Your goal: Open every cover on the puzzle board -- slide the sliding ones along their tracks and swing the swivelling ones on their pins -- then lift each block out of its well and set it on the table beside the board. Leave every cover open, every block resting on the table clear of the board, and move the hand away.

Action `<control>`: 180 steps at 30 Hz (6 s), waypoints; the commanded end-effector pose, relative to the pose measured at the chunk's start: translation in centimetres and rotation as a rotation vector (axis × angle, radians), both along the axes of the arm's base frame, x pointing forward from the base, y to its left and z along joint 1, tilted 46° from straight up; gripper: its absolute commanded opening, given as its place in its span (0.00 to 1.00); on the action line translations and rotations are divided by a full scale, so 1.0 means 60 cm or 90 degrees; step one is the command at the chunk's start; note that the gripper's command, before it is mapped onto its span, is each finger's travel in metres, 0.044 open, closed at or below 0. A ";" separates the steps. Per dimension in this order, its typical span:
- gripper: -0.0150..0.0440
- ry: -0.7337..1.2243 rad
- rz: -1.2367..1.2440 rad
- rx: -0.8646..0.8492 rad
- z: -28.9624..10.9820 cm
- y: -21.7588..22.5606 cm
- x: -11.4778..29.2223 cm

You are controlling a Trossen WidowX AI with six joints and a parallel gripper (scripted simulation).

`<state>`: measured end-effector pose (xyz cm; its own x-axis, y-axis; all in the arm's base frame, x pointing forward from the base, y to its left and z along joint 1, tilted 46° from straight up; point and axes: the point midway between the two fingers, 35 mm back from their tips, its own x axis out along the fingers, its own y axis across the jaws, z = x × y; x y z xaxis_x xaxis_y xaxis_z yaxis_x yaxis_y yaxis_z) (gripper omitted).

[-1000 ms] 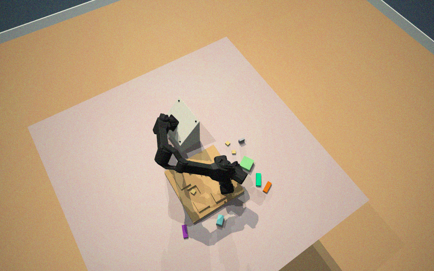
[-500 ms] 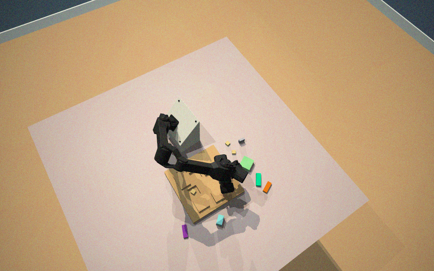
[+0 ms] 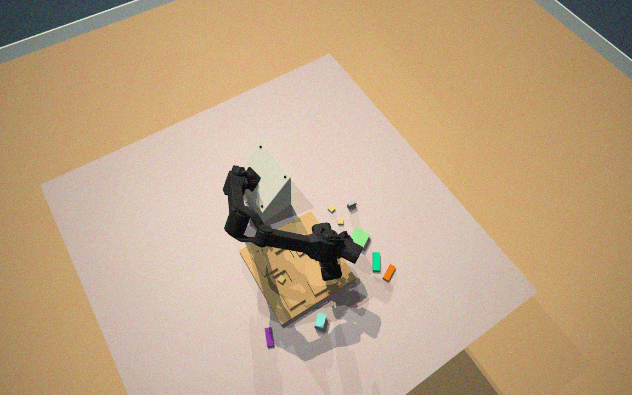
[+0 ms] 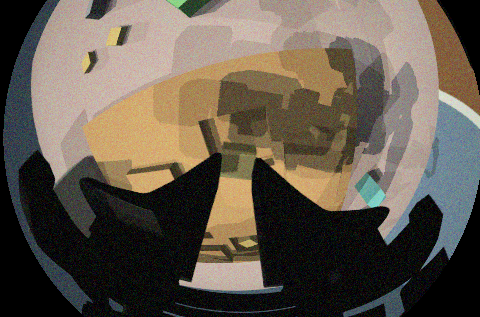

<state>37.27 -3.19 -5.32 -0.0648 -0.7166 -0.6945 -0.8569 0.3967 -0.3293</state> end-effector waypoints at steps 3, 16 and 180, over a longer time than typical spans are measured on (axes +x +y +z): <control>0.39 -0.003 0.000 0.002 0.010 0.013 0.002; 0.39 -0.003 0.001 0.003 0.041 0.046 0.006; 0.39 0.001 0.000 -0.006 0.315 -0.365 -0.256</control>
<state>22.04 -24.68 13.99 -0.0678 -0.7233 -0.6871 -0.8549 0.3972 -0.3337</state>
